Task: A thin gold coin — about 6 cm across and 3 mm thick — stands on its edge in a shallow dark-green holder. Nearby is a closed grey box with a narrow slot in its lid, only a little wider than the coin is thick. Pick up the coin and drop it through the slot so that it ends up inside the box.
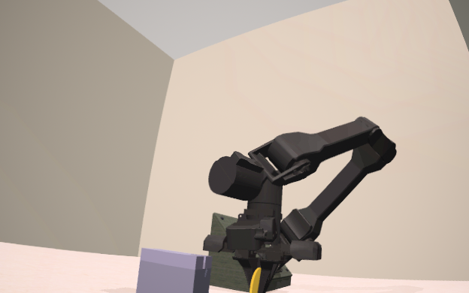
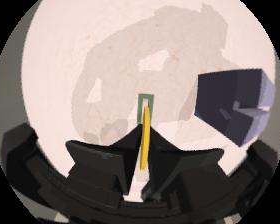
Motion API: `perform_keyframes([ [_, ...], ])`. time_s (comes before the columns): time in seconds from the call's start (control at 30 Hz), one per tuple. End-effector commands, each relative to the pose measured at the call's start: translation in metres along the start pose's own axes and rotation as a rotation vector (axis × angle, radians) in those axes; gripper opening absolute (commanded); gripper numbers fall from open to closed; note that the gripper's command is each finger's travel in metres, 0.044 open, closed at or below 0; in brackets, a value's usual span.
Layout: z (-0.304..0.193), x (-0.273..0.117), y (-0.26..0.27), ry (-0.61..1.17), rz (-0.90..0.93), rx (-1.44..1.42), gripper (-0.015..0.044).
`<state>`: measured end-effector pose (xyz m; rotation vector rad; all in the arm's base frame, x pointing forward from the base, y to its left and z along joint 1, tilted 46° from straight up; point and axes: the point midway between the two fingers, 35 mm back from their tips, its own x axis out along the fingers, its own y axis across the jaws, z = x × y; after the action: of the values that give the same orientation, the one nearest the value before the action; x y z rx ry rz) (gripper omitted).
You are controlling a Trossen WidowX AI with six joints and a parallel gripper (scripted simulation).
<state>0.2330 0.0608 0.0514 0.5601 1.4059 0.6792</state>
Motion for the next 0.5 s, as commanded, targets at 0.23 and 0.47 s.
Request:
perform_keyframes([
  [0.23,0.001,-0.004,0.0,-0.004,0.001,0.001,0.0],
  [0.47,0.004,-0.02,-0.002,-0.004,-0.005,0.002,0.0],
])
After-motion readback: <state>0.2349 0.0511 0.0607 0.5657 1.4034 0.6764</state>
